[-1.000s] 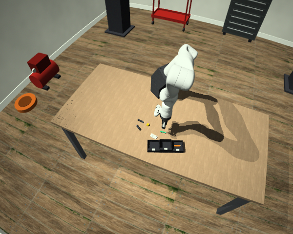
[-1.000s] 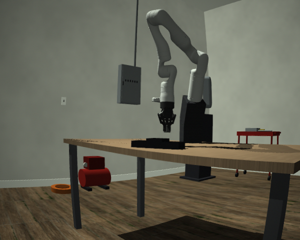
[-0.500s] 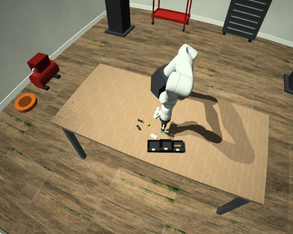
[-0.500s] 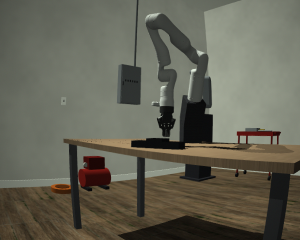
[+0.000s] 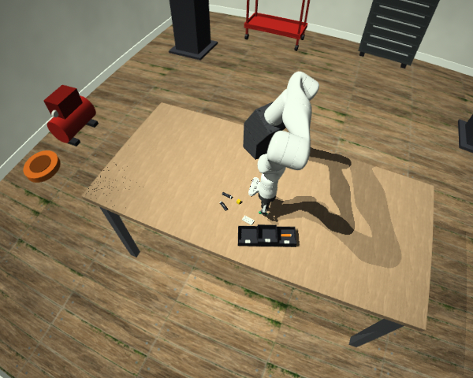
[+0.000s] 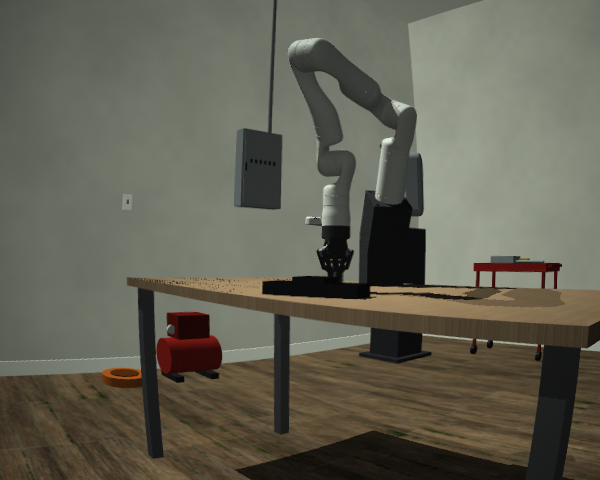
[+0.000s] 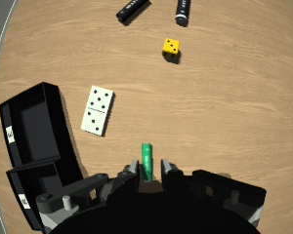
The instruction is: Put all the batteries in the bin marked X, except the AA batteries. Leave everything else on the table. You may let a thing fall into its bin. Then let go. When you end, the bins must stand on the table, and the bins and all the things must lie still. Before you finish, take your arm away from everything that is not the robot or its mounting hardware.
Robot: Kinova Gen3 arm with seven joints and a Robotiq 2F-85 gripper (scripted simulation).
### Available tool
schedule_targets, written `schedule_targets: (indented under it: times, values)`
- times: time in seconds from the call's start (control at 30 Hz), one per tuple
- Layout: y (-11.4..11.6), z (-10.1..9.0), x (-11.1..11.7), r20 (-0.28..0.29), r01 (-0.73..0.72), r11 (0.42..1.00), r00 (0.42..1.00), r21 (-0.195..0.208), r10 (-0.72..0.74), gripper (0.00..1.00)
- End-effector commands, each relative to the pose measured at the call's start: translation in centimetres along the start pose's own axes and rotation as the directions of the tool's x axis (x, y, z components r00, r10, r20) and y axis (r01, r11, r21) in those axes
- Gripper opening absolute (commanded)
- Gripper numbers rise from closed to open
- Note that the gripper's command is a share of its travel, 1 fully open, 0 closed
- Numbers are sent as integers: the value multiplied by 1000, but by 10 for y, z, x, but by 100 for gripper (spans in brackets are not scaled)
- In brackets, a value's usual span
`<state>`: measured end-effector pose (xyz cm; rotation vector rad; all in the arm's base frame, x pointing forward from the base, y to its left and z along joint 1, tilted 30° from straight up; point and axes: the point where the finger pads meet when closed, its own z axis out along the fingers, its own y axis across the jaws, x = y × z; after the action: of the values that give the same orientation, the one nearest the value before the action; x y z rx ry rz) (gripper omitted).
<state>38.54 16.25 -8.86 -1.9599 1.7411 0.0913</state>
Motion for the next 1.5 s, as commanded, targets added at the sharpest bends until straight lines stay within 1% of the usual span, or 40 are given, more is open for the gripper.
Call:
schedule_targets:
  times: [0.0, 0.27, 0.63, 0.77, 1.1, 1.13, 1.47]
  values:
    - [0, 1, 1, 0, 10, 1000, 1000, -4, -10, 24]
    - [-3, 1, 3, 0, 5, 1000, 1000, -3, -5, 24]
    - [-6, 14, 4, -3, 2, 1000, 1000, 7, -2, 24]
    - [-3, 12, 3, -1, 3, 1000, 1000, 0, -3, 24]
    - [-4, 12, 3, -1, 3, 1000, 1000, 0, -3, 24]
    - [-4, 12, 3, -1, 3, 1000, 1000, 0, -3, 5]
    - [-4, 12, 3, -1, 3, 1000, 1000, 0, -3, 5]
